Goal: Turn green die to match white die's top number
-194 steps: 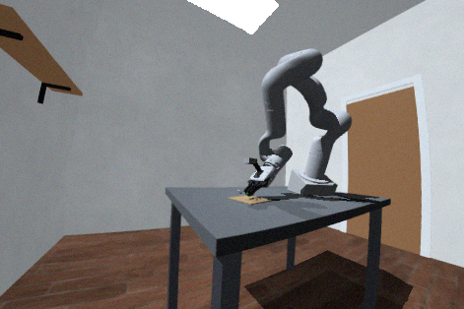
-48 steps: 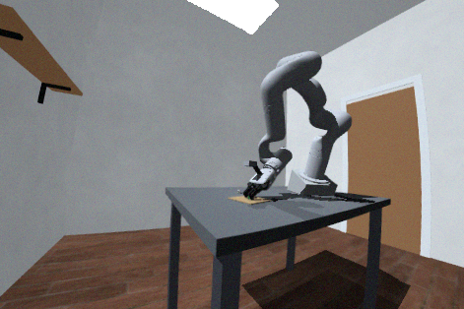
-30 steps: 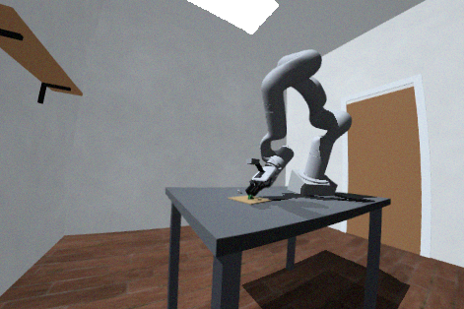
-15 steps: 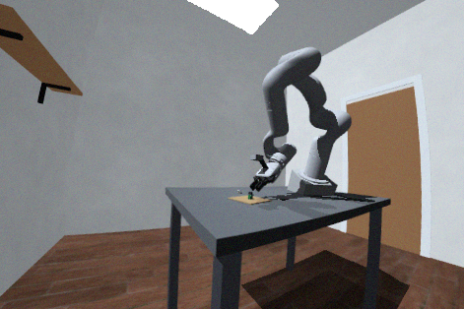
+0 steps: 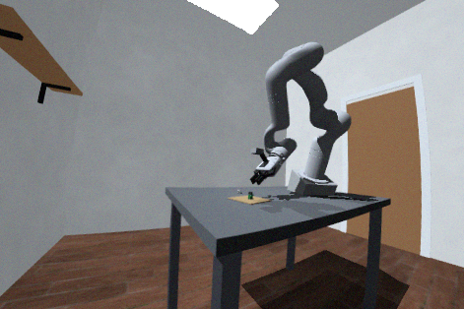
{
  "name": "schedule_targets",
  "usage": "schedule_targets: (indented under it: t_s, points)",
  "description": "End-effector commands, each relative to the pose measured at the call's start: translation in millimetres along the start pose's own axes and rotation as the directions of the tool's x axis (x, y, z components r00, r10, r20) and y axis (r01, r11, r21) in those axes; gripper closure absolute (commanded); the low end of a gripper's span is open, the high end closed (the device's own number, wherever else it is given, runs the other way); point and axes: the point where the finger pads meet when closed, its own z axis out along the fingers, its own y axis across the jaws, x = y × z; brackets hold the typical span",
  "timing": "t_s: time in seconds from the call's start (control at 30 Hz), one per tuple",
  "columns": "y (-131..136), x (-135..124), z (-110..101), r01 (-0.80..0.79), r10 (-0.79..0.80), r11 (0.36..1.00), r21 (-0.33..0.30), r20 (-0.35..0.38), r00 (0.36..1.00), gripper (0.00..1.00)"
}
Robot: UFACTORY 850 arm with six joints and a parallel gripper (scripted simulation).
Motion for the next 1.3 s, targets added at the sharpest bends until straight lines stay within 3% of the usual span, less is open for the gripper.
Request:
schedule_targets:
  t_s: [0.0,0.37,0.53,0.67,0.73,0.9,1.2,1.27]
  points:
    - [0,17,-14,0.000,0.000,1.000,0.001,0.001,1.000,0.69]
    - [0,24,-19,0.000,0.000,1.000,0.001,0.002,1.000,0.69]
    - [-1,25,-18,-0.002,0.002,1.000,0.003,0.035,0.999,0.69]
    - [-1,30,-16,-0.001,0.001,1.000,0.002,0.113,0.994,0.69]
    - [-1,30,-16,-0.001,0.001,1.000,0.002,0.113,0.994,0.69]
    - [0,41,-12,0.001,-0.001,1.000,-0.001,0.286,0.958,0.69]
    - [-2,51,-6,-0.006,0.002,1.000,0.007,0.465,0.885,0.69]
    - [-3,51,-6,-0.007,0.002,1.000,0.008,0.469,0.883,0.69]
